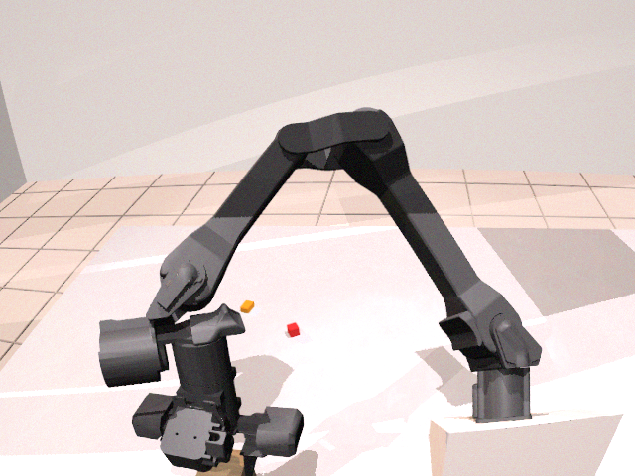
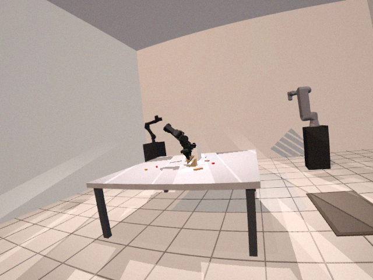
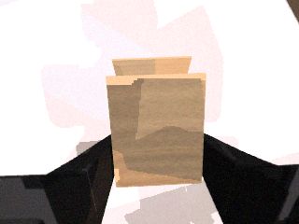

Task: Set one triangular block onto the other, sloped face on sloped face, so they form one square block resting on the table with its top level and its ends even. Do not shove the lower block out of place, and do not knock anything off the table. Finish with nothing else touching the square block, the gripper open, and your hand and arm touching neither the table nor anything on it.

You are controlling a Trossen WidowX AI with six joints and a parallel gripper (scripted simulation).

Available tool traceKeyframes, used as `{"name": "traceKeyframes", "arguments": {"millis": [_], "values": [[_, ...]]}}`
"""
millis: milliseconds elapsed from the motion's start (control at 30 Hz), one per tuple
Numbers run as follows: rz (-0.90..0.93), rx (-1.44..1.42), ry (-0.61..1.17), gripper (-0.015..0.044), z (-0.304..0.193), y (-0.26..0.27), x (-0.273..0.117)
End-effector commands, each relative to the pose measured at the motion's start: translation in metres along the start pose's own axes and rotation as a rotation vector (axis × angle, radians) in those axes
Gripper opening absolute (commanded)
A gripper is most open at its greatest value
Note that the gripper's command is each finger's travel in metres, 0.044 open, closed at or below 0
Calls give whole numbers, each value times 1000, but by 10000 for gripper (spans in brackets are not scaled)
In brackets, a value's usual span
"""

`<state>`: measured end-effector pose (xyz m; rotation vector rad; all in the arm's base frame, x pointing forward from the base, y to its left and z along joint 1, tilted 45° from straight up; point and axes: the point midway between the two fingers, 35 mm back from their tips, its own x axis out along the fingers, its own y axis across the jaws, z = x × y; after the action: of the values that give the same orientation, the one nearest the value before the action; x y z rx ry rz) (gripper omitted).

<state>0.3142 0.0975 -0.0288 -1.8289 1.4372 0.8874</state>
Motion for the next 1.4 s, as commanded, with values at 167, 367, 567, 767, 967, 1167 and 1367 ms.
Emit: {"name": "traceKeyframes", "arguments": {"millis": [167, 367, 567, 767, 967, 1167, 1367], "values": [[-6, -6, 3, 0, 0, 0, -1], [-8, -9, 4, 0, 0, 0, -1], [-9, -9, 4, 0, 0, 0, 0], [-9, -9, 5, 0, 1, 0, 4], [-9, -9, 5, 0, 2, 0, 8], [-9, -9, 5, 0, 3, 0, 12], [-10, -9, 5, 0, 4, 0, 16]]}}
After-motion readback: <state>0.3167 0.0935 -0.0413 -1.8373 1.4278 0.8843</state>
